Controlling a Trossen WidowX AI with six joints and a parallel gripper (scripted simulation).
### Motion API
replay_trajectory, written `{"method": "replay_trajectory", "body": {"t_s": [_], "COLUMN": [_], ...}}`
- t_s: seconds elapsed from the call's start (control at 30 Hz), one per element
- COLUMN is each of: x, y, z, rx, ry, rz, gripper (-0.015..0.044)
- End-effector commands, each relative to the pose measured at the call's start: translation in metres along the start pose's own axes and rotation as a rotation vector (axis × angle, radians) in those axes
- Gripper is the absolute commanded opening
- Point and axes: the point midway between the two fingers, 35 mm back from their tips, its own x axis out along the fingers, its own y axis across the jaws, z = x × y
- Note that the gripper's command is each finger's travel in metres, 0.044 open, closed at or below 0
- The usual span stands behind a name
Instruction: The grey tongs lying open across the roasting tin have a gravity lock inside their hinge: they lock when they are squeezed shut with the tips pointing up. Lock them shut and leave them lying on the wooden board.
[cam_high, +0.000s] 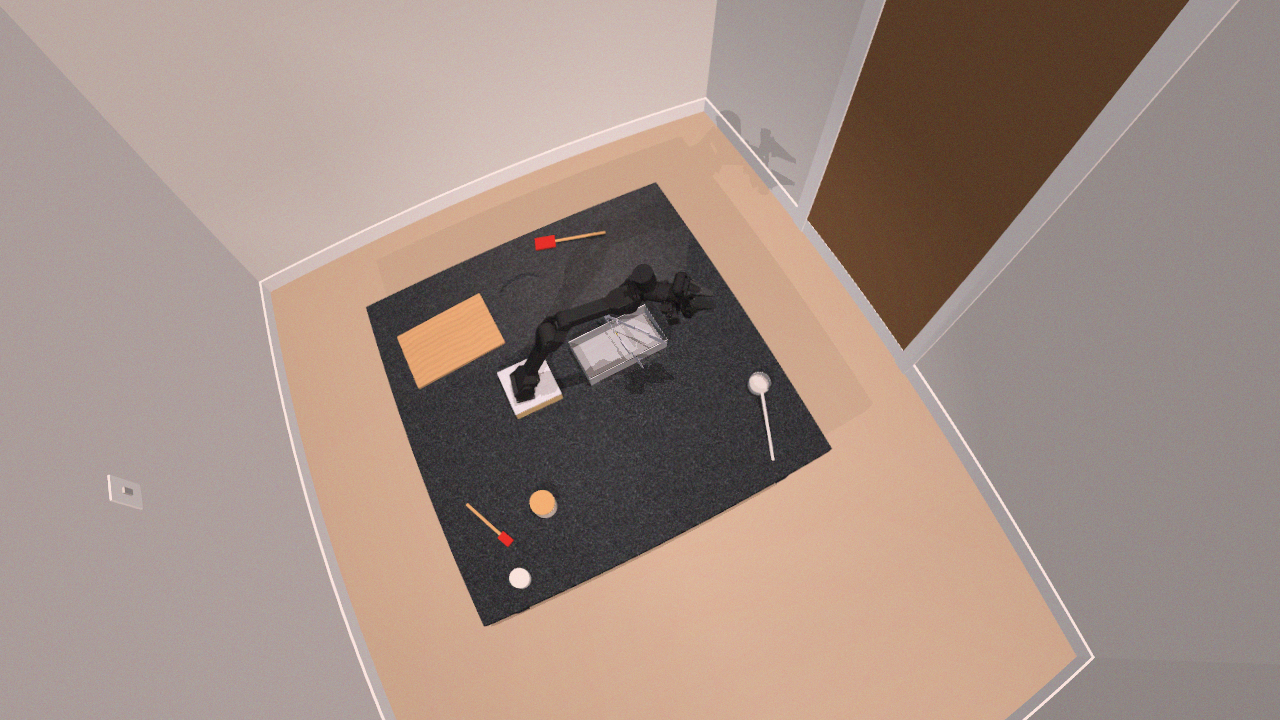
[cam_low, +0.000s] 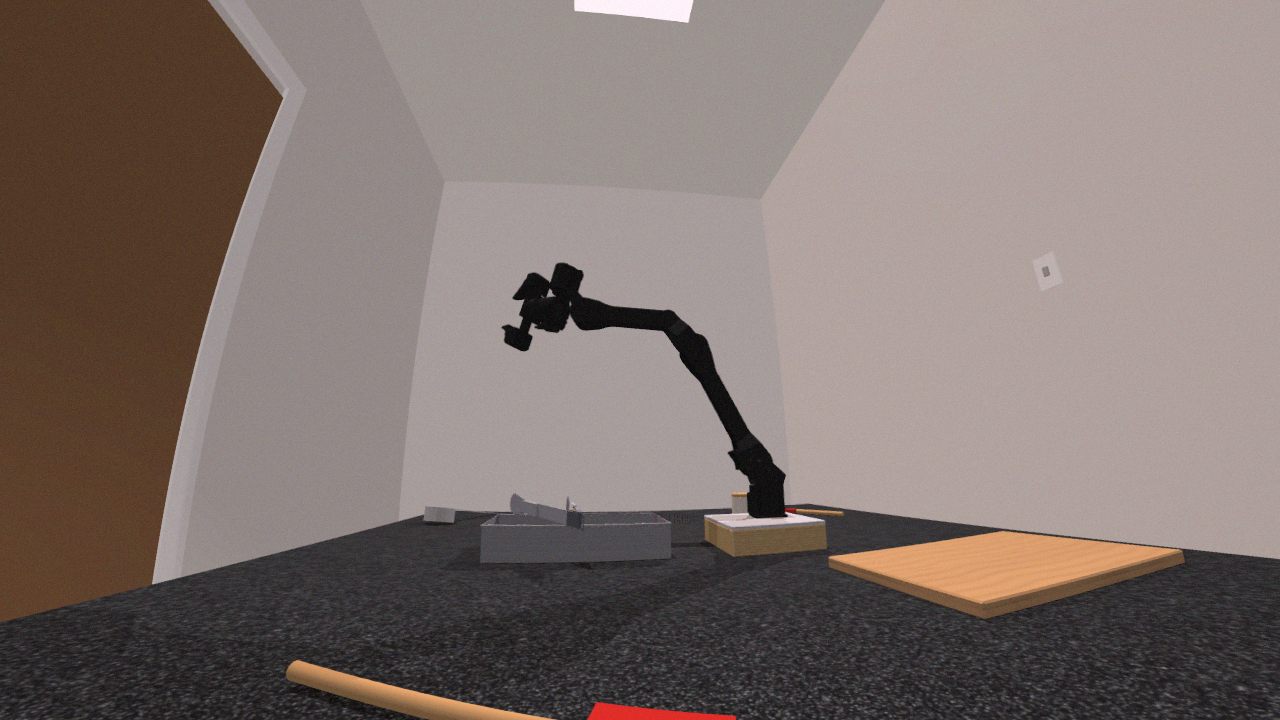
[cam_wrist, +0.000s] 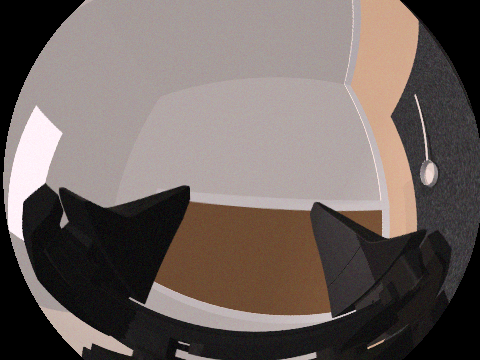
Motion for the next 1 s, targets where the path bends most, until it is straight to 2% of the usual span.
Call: {"method": "replay_trajectory", "body": {"t_s": [0.0, 0.1, 0.2, 0.37, 0.5, 0.73, 0.97], "x": [0.0, -0.001, -0.007, -0.031, -0.056, -0.099, -0.152], "y": [0.0, -0.013, -0.045, -0.111, -0.157, -0.212, -0.258], "z": [0.0, -0.006, -0.018, -0.039, -0.049, -0.054, -0.05], "rx": [0.0, -0.121, -0.417, -1.021, -1.437, -1.925, -2.323], "ry": [0.0, 0.023, 0.097, 0.334, 0.574, 0.97, 1.473], "rz": [0.0, -0.042, -0.139, -0.292, -0.347, -0.324, -0.146], "gripper": [0.0426, 0.044, 0.044, 0.044, 0.044, 0.044, 0.044]}}
